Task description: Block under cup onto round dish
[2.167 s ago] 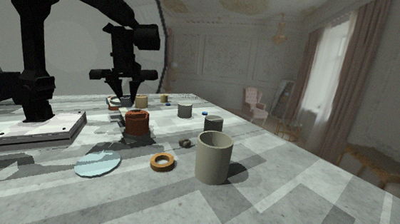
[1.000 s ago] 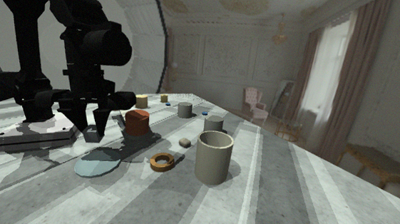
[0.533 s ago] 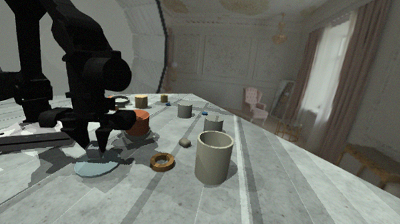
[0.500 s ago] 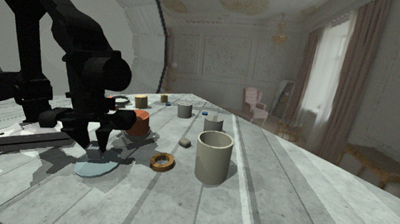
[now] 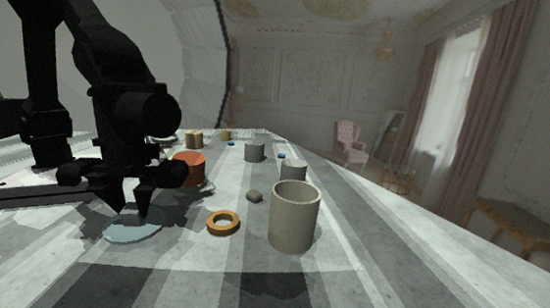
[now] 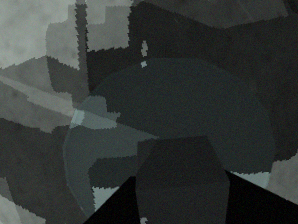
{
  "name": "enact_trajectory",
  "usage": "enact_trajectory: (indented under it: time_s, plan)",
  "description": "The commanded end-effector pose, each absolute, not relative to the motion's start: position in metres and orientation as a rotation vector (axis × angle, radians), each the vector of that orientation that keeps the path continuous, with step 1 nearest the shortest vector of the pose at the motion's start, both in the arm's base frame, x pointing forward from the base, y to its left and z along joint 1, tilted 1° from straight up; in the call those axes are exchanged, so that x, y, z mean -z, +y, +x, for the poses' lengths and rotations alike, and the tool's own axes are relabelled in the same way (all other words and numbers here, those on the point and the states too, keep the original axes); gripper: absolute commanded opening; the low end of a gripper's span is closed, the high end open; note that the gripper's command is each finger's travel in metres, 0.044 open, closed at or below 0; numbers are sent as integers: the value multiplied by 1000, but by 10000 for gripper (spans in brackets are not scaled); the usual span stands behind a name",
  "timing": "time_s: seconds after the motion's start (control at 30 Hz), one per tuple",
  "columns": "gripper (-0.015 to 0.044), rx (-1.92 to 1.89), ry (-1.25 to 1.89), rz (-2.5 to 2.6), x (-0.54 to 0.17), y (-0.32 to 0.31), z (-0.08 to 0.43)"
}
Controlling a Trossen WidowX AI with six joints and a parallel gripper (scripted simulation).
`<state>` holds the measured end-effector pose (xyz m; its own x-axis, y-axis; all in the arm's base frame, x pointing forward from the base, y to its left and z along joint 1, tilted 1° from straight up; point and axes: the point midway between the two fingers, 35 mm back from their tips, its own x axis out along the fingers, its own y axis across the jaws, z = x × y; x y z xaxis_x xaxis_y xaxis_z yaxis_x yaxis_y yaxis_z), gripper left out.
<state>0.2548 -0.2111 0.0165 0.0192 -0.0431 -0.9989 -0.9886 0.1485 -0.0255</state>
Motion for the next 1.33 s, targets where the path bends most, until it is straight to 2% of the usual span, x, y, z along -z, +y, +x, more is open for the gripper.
enact_trajectory:
  time_s: [0.0,0.5,0.63,0.8,0.93,1.3]
  plan:
    - [52,-1061,1290,-1139,-17,-211,255]
    - [440,-1062,1290,-1139,-26,-211,255]
    - [440,-1068,1289,-1139,-72,-209,254]
    - [440,-1067,1289,-1140,-76,-208,253]
    - [440,-1059,1287,-1145,-116,-206,252]
    - [440,-1059,1287,-1146,-118,-206,252]
